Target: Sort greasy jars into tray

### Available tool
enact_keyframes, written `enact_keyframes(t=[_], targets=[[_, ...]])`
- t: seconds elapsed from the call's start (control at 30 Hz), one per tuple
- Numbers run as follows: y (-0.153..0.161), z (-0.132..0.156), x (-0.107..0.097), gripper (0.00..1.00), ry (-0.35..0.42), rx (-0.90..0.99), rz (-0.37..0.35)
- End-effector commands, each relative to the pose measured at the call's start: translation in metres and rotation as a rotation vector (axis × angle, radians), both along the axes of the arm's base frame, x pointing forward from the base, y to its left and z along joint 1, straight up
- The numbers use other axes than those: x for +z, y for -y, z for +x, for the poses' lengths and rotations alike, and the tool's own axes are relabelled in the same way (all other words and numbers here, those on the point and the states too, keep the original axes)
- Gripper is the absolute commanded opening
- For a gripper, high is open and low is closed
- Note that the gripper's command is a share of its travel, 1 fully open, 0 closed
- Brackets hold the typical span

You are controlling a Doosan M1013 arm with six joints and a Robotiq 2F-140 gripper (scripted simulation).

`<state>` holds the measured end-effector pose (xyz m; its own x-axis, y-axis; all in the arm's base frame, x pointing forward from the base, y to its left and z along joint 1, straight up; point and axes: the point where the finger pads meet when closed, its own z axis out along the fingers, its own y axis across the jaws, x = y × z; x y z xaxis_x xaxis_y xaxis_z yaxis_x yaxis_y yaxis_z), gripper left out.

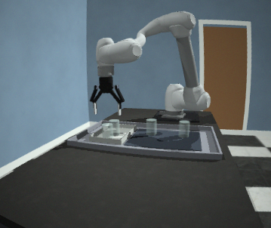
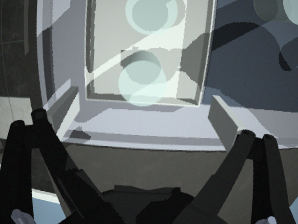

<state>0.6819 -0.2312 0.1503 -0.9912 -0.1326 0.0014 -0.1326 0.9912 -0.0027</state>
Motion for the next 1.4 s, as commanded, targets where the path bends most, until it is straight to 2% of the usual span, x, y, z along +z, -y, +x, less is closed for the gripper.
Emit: enact_keyframes(t=[0.0,0.2,1.37], targets=[[0.000,0.000,0.011,1.00,0.000,0.000,0.000],[0.000,0.000,0.026,1.00,0.000,0.000,0.000],[0.000,0.000,0.026,1.00,0.000,0.000,0.000]])
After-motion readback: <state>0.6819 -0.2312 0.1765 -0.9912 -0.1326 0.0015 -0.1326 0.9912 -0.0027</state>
